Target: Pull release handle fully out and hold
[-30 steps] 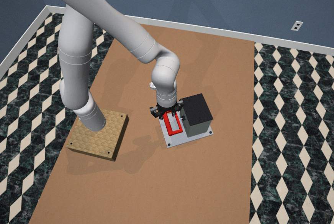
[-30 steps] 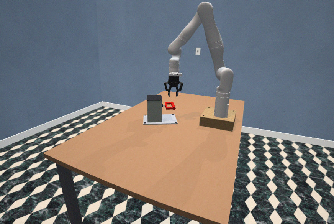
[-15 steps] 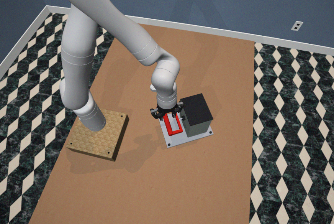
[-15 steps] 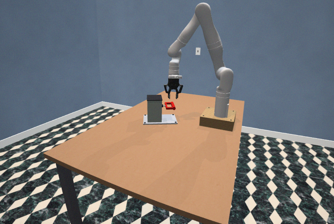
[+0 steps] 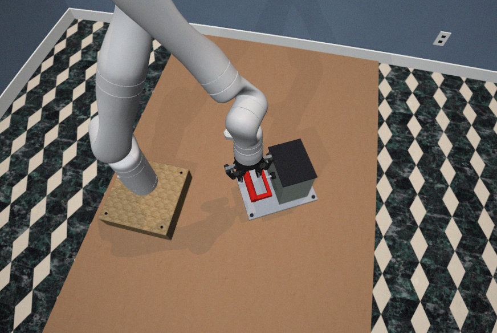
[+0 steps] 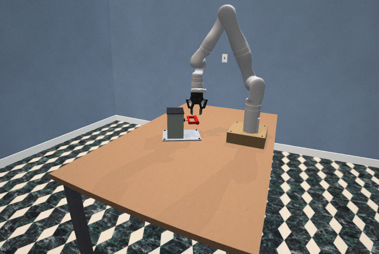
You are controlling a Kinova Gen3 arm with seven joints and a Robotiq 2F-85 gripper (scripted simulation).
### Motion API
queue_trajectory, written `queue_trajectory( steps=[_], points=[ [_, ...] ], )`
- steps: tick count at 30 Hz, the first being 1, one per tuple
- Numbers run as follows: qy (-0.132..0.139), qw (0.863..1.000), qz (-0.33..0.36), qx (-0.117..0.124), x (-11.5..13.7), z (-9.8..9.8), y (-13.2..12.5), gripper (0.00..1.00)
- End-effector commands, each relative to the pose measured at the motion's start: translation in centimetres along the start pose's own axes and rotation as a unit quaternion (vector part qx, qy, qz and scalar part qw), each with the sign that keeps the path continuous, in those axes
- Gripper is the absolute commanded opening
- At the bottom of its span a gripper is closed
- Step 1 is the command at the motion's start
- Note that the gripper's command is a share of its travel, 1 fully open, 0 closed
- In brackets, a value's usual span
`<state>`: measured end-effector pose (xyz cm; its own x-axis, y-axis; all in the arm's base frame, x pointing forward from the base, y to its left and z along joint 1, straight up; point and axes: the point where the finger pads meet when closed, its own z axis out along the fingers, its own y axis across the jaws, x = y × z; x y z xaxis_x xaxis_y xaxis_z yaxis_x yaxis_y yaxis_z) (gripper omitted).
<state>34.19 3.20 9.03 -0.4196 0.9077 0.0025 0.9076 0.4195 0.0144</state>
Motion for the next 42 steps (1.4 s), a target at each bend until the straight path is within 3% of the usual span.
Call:
queue_trajectory(
  steps=[1,42],
  points=[
    [0.000,1.000,0.002,0.003,-0.12,0.42,-0.20,0.49],
    [0.000,1.000,0.002,0.003,-0.11,1.02,-0.21,0.49]
  ],
)
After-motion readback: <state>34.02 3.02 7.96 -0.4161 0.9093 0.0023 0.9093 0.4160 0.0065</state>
